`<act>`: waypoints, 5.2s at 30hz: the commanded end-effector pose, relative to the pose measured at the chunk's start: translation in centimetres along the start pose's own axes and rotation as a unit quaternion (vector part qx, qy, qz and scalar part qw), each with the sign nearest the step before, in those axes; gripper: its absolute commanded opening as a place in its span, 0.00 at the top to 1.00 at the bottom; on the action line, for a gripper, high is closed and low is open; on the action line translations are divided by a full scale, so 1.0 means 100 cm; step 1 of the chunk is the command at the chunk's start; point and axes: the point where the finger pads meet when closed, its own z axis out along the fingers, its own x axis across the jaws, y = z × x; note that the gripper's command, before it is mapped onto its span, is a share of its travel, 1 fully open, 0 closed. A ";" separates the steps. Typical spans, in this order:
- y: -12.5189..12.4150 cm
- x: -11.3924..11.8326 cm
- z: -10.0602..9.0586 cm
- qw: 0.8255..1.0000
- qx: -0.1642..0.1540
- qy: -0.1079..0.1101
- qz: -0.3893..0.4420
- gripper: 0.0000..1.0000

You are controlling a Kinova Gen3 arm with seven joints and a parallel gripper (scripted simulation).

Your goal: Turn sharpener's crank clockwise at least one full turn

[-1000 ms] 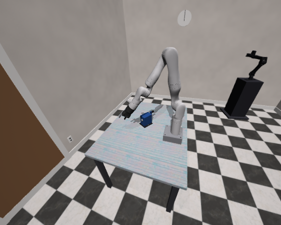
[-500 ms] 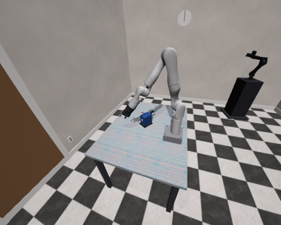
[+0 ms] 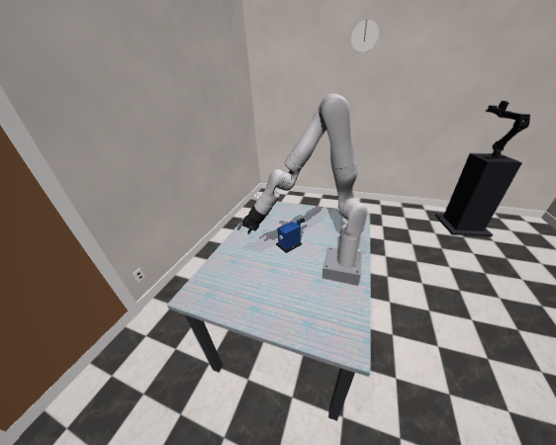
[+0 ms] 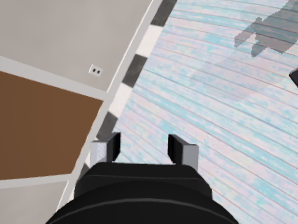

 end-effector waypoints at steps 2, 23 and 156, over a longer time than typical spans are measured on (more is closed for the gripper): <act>0.002 -0.001 0.000 1.000 -0.001 -0.001 -0.002 0.00; -0.020 0.014 0.002 0.999 0.001 0.019 0.028 0.00; -0.198 0.301 -0.156 0.822 0.092 0.296 0.478 1.00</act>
